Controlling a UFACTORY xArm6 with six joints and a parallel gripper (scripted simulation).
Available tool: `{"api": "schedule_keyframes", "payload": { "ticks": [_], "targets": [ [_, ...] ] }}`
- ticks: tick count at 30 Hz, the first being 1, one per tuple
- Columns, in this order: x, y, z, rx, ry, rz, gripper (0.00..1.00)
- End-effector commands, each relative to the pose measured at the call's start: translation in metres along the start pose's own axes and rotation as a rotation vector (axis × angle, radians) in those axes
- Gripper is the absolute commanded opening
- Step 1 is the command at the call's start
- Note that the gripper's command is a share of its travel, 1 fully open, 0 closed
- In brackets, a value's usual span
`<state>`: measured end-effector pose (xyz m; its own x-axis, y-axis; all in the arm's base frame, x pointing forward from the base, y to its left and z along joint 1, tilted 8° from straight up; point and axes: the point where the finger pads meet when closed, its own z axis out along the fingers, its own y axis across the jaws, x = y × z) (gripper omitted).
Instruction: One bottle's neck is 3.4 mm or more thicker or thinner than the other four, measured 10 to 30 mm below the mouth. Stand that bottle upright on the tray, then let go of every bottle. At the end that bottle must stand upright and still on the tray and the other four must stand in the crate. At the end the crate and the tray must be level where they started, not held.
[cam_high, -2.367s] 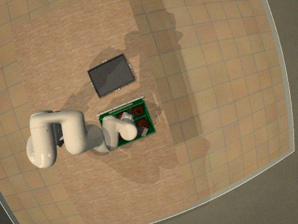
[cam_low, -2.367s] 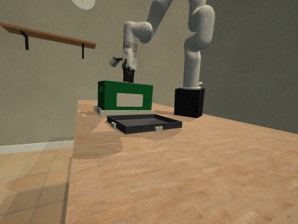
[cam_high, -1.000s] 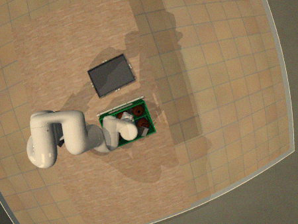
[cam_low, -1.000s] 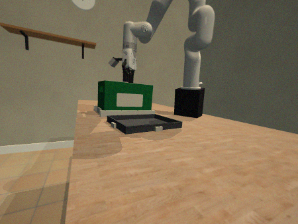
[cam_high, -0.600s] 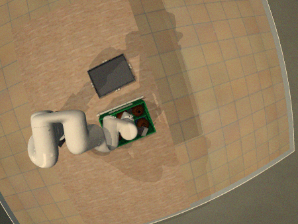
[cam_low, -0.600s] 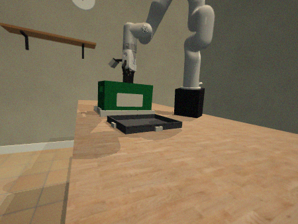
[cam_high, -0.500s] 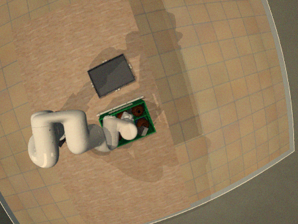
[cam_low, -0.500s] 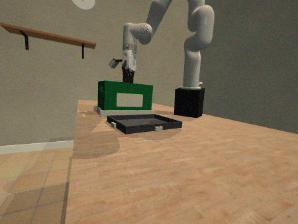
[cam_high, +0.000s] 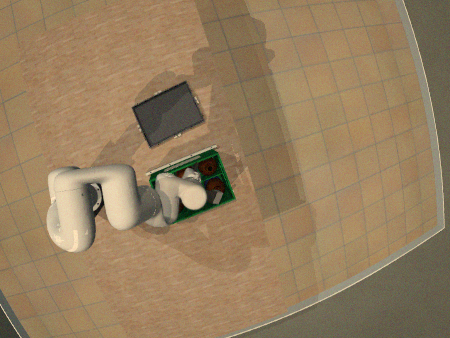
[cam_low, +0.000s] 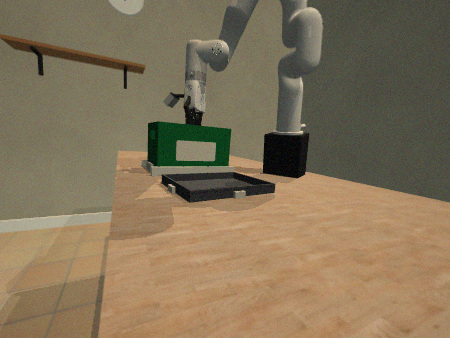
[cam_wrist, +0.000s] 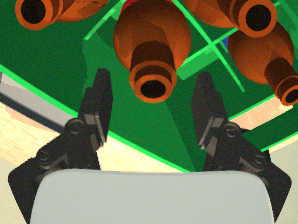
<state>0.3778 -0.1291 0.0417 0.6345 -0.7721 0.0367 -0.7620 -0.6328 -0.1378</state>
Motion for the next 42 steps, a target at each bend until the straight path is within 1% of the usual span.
{"api": "schedule_keyframes", "payload": {
  "ticks": [1,11,37,38,42],
  "targets": [
    [0.001,-0.001,0.005,0.002,0.003,0.0,0.65],
    [0.001,-0.001,0.014,0.002,0.003,0.0,0.65],
    [0.001,-0.001,0.017,0.002,0.003,0.0,0.65],
    [0.001,-0.001,0.017,0.002,0.003,0.0,0.0],
    [0.001,-0.001,0.017,0.002,0.003,0.0,0.0]
  ]
}}
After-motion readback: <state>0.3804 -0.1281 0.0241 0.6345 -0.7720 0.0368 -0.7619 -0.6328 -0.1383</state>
